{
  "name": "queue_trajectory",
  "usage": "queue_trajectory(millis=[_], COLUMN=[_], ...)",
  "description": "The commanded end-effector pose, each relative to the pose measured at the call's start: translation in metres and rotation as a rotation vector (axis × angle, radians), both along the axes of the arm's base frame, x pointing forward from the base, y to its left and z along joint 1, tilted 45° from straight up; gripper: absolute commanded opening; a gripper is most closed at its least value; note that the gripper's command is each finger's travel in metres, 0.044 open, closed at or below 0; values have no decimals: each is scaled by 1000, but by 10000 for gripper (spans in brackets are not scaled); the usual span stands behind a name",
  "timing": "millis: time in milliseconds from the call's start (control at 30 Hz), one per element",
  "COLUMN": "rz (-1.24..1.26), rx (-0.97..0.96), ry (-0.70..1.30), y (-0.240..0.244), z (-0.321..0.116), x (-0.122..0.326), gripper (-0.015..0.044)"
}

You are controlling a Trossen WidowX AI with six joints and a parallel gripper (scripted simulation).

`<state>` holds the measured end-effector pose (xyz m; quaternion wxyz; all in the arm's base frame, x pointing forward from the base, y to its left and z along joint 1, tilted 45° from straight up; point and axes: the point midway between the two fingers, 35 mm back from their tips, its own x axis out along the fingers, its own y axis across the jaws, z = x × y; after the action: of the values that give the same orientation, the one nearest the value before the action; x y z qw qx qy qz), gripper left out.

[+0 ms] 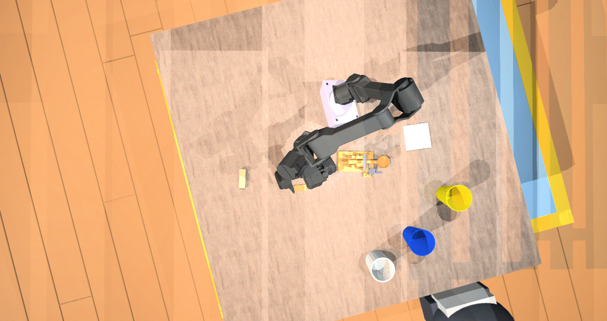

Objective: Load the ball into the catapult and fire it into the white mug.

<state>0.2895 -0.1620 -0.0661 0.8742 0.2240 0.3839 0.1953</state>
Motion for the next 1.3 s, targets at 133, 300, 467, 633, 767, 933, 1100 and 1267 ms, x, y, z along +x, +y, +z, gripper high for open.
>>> queue_trajectory(millis=[133, 300, 467, 633, 767, 933, 1100, 1267], rz=[-82, -138, -198, -264, -321, -397, -481, -573], rx=[151, 247, 333, 411, 464, 521, 565, 597], ry=[184, 315, 451, 592, 707, 852, 997, 1139], y=[20, 36, 52, 68, 80, 96, 111, 125], z=[11, 16, 21, 27, 32, 38, 44, 51], x=[6, 7, 7, 6, 4, 1, -4, -10], gripper=[440, 440, 440, 440, 440, 440, 440, 440])
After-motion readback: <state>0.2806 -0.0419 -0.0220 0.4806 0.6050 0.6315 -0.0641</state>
